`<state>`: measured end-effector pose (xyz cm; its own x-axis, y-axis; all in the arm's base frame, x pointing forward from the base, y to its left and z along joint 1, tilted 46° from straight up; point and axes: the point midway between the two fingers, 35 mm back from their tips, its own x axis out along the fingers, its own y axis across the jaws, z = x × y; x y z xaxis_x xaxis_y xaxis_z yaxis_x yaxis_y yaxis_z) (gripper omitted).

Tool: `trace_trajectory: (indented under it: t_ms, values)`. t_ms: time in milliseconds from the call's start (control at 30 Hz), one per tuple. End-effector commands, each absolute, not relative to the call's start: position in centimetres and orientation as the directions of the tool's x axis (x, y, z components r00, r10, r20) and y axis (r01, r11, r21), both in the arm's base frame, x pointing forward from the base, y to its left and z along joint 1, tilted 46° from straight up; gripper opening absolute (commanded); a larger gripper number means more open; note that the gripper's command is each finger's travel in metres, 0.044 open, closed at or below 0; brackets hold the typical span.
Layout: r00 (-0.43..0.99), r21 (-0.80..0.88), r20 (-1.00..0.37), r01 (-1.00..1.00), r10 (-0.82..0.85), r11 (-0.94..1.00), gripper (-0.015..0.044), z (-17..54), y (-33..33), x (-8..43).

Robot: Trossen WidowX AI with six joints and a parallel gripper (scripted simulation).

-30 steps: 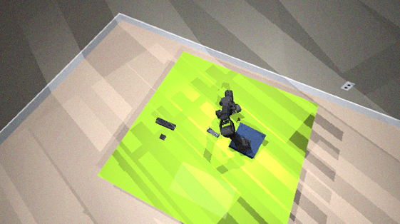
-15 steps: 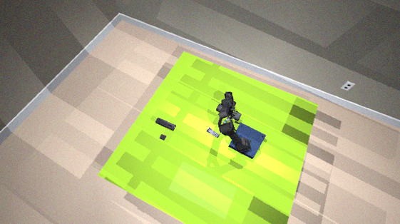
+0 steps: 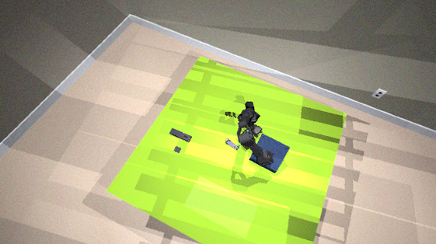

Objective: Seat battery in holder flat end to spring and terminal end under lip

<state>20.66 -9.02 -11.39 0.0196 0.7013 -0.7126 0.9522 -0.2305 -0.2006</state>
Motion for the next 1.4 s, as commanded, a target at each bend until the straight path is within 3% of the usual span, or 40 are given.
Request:
trace_trajectory:
  t_ms: [0, 900, 1033, 1367]
  values:
    - [0.018, -0.210, -0.707, 0.949, 0.707, -0.234, 0.0236, -11.8, -8.4, 20.6]
    - [0.018, -0.211, -0.705, 0.949, 0.709, -0.234, 0.0236, -14.7, -5.4, 20.6]
    - [0.018, -0.211, -0.705, 0.949, 0.709, -0.234, 0.0131, -14.7, -5.4, 20.6]
    - [0.018, -0.211, -0.705, 0.949, 0.709, -0.234, 0.0074, -14.7, -5.4, 20.6]
